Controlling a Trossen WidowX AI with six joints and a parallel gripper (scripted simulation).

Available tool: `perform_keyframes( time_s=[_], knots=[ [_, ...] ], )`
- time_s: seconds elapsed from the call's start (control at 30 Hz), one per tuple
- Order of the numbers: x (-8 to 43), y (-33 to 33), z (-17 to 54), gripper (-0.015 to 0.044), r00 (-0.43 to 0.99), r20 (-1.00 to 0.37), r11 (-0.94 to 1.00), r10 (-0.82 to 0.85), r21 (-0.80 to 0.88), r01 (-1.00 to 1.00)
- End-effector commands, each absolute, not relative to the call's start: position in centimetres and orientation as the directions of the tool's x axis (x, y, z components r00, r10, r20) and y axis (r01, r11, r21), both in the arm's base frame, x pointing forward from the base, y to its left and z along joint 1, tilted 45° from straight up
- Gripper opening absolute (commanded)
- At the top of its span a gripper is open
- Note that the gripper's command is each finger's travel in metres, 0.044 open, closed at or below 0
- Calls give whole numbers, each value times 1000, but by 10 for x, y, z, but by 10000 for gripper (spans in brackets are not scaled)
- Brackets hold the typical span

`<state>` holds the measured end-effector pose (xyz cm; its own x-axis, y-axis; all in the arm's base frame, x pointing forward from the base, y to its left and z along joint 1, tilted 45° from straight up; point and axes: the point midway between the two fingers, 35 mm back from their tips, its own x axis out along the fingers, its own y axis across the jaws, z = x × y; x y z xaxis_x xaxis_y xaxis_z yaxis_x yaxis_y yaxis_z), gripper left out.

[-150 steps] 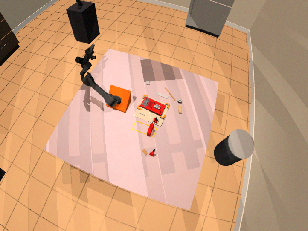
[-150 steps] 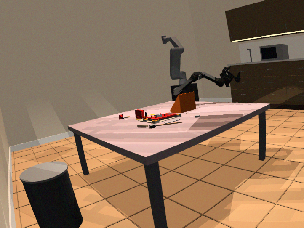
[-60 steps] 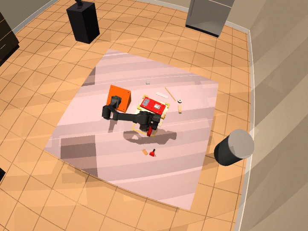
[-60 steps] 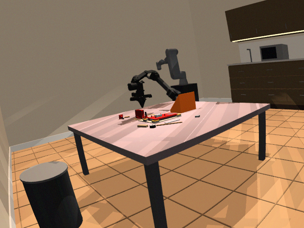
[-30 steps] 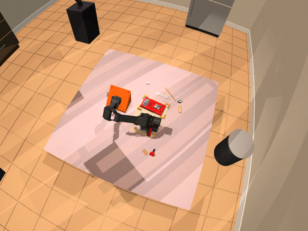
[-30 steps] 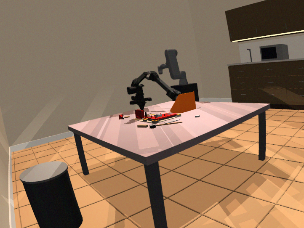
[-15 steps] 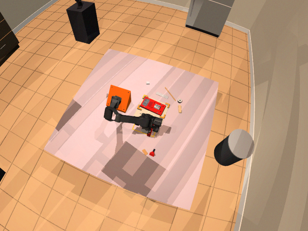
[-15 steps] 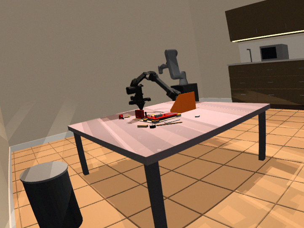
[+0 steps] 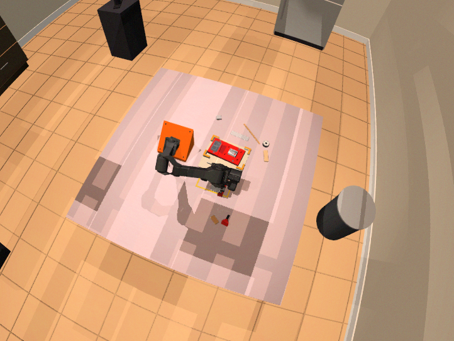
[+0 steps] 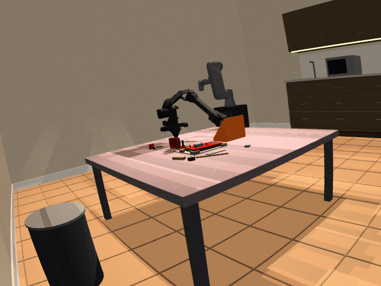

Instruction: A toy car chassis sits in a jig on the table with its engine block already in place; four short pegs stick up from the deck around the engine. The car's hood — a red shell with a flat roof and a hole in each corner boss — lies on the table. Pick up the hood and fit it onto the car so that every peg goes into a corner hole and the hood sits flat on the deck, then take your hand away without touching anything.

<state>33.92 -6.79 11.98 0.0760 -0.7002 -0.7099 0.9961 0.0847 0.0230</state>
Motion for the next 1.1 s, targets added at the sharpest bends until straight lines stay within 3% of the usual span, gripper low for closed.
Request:
perform_keyframes(
  time_s=[0.0,1.07],
  knots=[
    [342,-68,120,0,76,-709,89,-702,19,996],
    [358,-67,121,0,77,-709,89,-701,20,996]
  ],
)
